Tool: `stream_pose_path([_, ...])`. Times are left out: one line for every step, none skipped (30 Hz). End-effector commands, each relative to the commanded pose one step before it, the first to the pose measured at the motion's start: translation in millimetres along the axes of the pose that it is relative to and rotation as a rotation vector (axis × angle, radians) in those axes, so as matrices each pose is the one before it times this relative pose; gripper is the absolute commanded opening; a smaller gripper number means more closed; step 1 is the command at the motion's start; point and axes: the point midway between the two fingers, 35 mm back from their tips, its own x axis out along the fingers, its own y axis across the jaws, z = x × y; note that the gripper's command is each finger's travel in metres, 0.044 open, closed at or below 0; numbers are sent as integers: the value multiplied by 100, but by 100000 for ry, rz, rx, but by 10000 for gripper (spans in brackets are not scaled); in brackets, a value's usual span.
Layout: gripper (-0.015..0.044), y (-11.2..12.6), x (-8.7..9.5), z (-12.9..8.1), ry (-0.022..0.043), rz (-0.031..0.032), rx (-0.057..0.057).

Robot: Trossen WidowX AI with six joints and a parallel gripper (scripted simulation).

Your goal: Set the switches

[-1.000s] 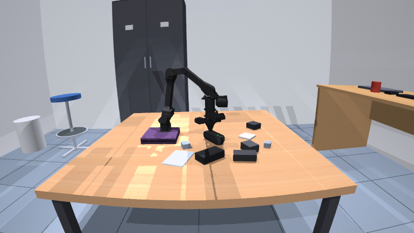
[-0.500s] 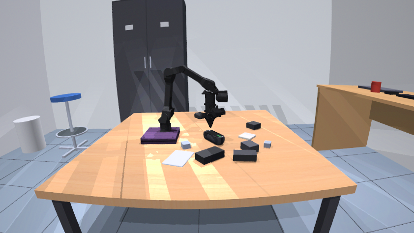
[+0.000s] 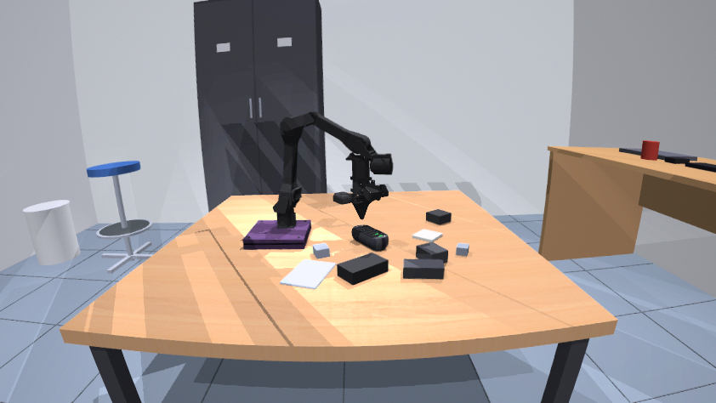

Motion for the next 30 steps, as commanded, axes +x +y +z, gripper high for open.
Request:
stream_pose_path([0, -155, 314, 104, 160, -22, -793])
stream_pose_path([0, 9, 161, 11, 0, 0, 0])
stream_pose_path([0, 8, 161, 10, 0, 0, 0])
stream_pose_path([0, 8, 161, 10, 0, 0, 0])
stream_pose_path([0, 7, 161, 9, 0, 0, 0])
stream_pose_path([0, 6, 160, 8, 0, 0, 0])
stream_pose_path([0, 6, 160, 7, 0, 0, 0])
stream_pose_path([0, 5, 160, 7, 0, 0, 0])
stream_pose_path([0, 5, 160, 6, 0, 0, 0])
stream_pose_path([0, 4, 160, 5, 0, 0, 0])
stream_pose_path([0, 3, 160, 4, 0, 0, 0])
stream_pose_path([0, 3, 160, 4, 0, 0, 0])
stream_pose_path([0, 2, 159, 3, 0, 0, 0])
stream_pose_path([0, 1, 159, 2, 1, 0, 0])
stream_pose_path([0, 1, 159, 1, 1, 0, 0])
stream_pose_path([0, 0, 159, 0, 1, -1, 0])
stream_pose_path([0, -1, 159, 0, 1, -1, 0])
stream_pose_path([0, -1, 158, -1, 1, -1, 0])
stream_pose_path([0, -2, 159, -2, 1, -1, 0])
stream_pose_path([0, -2, 159, -3, 1, -1, 0])
stream_pose_path([0, -3, 158, -3, 1, -1, 0])
stream_pose_path([0, -3, 125, -3, 1, -1, 0])
stream_pose_path([0, -2, 75, -2, 1, 0, 0])
stream_pose_path([0, -1, 25, -1, 0, 0, 0])
stream_pose_path([0, 0, 84, 0, 0, 0, 0])
stream_pose_path([0, -1, 185, -1, 1, -1, 0])
stream_pose_path([0, -2, 180, -2, 1, -1, 0])
stream_pose_path([0, -2, 158, -3, 1, -1, 0])
stream_pose_path([0, -1, 63, -1, 0, 0, 0])
stream_pose_path([0, 0, 0, 0, 0, 0, 0])
